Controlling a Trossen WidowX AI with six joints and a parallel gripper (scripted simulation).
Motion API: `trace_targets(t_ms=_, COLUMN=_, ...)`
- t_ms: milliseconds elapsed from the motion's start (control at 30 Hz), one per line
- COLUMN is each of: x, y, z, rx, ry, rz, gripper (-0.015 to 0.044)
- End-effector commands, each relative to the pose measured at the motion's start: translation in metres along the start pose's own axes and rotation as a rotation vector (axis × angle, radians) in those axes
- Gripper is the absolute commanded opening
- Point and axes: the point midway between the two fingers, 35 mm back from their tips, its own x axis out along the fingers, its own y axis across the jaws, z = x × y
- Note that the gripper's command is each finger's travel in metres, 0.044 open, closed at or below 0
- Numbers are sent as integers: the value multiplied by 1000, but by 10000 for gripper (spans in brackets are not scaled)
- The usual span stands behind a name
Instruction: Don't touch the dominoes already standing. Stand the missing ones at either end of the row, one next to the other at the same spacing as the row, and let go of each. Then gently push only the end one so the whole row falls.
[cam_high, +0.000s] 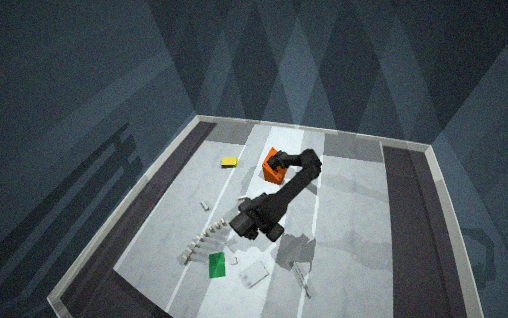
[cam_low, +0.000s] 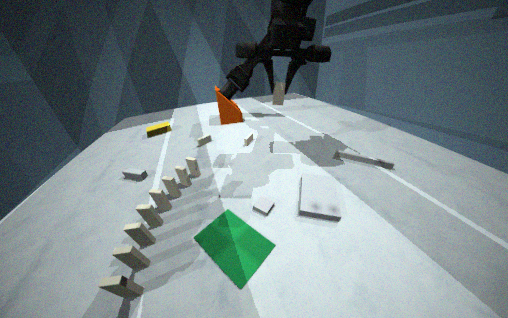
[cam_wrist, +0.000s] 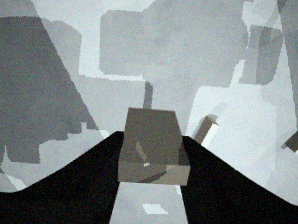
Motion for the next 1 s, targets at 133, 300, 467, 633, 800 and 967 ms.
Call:
trace_targets(t_ms=133, x=7, y=-109, z=46, rx=156, ry=12, rz=18, gripper=107)
trace_targets(t_ms=300, x=18, y=-178, z=60, rx=237, ry=25, rz=48, gripper=107)
trace_targets(t_ms=467, x=22, y=-196, z=61, rx=260, ry=36, rz=58, gripper=107)
trace_targets(t_ms=633, x=40, y=-195, z=64, rx=260, ry=34, rz=56, gripper=107)
trace_targets(t_ms=800, x=67, y=-194, z=66, rx=260, ry=33, rz=56, gripper=107)
trace_targets(t_ms=967, x=94, y=-191, z=65, rx=252, ry=38, rz=56, gripper=107)
